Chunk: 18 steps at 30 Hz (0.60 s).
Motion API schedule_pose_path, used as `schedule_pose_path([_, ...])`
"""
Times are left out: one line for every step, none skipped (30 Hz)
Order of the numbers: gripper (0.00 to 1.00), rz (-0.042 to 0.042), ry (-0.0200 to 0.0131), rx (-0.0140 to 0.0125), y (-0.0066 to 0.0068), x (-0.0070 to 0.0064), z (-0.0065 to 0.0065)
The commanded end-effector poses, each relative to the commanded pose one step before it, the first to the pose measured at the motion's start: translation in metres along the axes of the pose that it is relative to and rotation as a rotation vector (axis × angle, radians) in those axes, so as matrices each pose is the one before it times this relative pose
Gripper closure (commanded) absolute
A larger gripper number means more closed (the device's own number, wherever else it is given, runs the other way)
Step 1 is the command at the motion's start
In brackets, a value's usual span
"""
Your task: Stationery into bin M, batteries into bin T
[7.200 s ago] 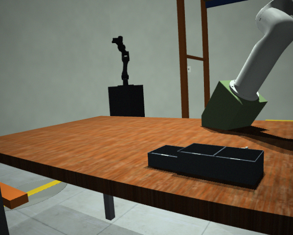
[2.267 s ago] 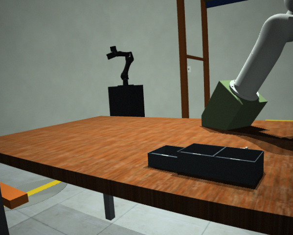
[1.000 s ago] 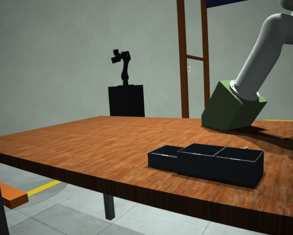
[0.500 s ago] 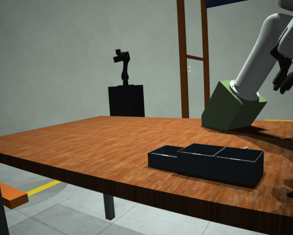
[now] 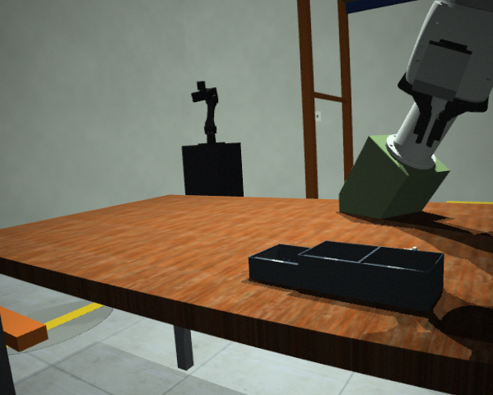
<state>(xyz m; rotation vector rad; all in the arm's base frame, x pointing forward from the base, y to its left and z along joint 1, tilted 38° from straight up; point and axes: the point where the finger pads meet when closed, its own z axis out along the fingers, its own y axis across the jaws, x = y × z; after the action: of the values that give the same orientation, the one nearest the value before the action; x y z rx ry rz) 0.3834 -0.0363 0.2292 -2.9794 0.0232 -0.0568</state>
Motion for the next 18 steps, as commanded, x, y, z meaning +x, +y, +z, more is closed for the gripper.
schedule_pose_path([0.93,0.01275,0.04544,0.0904,0.02364,-0.0097,0.00629])
schedule_pose_path([0.93,0.0,0.0,0.0,0.0002,-0.00009,0.00005])
schedule_pose_path([0.93,0.00001,0.00002,-0.00001,-0.00003,-0.00004,0.0])
schedule_pose_path([0.93,0.0,0.0,0.0,0.0,0.0,0.0])
schedule_pose_path([0.93,0.0,0.0,0.0,0.0,0.0,0.0])
schedule_pose_path([0.93,0.0072,0.02709,0.04125,0.00719,-0.00381,0.0019])
schedule_pose_path([0.93,0.00294,0.01102,0.01672,0.00692,-0.0037,0.00145])
schedule_pose_path([0.93,0.0,0.0,0.0,0.00001,0.00001,0.0])
schedule_pose_path([0.93,0.00792,0.0309,0.03833,0.00718,-0.00406,0.0015])
schedule_pose_path([0.93,0.0034,0.01323,0.01637,0.00642,-0.00364,0.00099])
schedule_pose_path([0.93,0.0,0.0,0.0,0.0,0.00001,0.0])
schedule_pose_path([0.93,0.00863,0.03423,0.03522,0.00705,-0.00437,0.00113])
schedule_pose_path([0.93,0.00384,0.01523,0.01565,0.00592,-0.00361,0.00061])
schedule_pose_path([0.93,0.0,0.0,0.0,0.0,0.00001,0.0])
schedule_pose_path([0.93,0.00932,0.03706,0.03201,0.00692,-0.00465,0.00081])
schedule_pose_path([0.93,0.00427,0.01695,0.01462,0.00543,-0.00359,0.00033])
schedule_pose_path([0.93,0.0,0.0,0.0,0.0,0.00001,0.0])
schedule_pose_path([0.93,0.01004,0.03945,0.02877,0.00675,-0.00494,0.00054])
